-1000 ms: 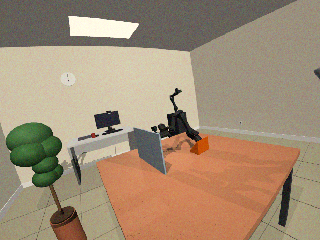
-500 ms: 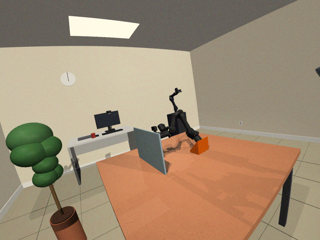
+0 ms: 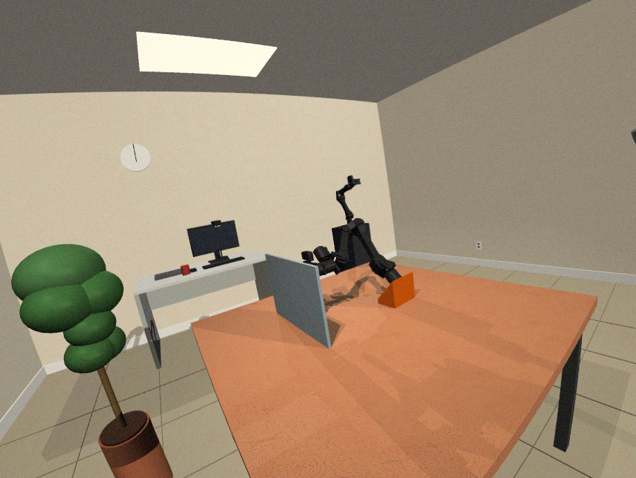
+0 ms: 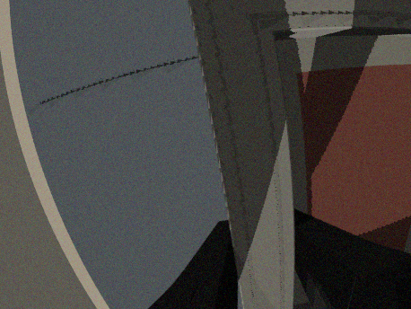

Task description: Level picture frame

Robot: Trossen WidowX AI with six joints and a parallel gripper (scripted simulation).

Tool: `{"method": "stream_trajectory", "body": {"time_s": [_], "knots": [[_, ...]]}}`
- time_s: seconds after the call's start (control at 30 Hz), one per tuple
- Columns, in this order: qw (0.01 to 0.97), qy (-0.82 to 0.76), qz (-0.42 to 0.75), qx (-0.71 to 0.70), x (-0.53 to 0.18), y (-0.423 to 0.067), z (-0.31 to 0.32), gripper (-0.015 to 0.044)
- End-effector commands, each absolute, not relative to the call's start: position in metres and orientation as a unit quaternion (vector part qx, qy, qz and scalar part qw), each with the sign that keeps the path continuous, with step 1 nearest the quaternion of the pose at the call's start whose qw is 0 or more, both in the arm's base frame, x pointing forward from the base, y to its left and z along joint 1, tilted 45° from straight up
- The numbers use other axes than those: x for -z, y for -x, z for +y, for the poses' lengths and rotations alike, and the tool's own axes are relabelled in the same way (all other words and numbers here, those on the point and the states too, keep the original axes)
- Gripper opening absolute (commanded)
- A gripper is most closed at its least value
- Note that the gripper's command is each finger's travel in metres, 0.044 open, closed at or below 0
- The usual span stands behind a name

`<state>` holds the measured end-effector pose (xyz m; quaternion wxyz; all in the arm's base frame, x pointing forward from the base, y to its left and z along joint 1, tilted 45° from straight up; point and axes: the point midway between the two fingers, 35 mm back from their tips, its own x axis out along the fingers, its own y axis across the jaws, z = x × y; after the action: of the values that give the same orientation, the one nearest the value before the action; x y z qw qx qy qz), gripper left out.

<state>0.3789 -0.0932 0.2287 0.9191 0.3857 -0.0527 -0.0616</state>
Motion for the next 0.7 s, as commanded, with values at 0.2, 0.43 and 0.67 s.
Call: {"method": "stream_trajectory", "body": {"time_s": [0.2,0.43,0.67], "knots": [[0.923,-0.376,-0.052,0.062,-0.229,-0.379,-0.093,0.0079],[0.923,-0.376,-0.052,0.062,-0.229,-0.379,-0.093,0.026],[0.917,-0.39,-0.053,0.061,-0.232,-0.357,-0.092,0.026]]}}
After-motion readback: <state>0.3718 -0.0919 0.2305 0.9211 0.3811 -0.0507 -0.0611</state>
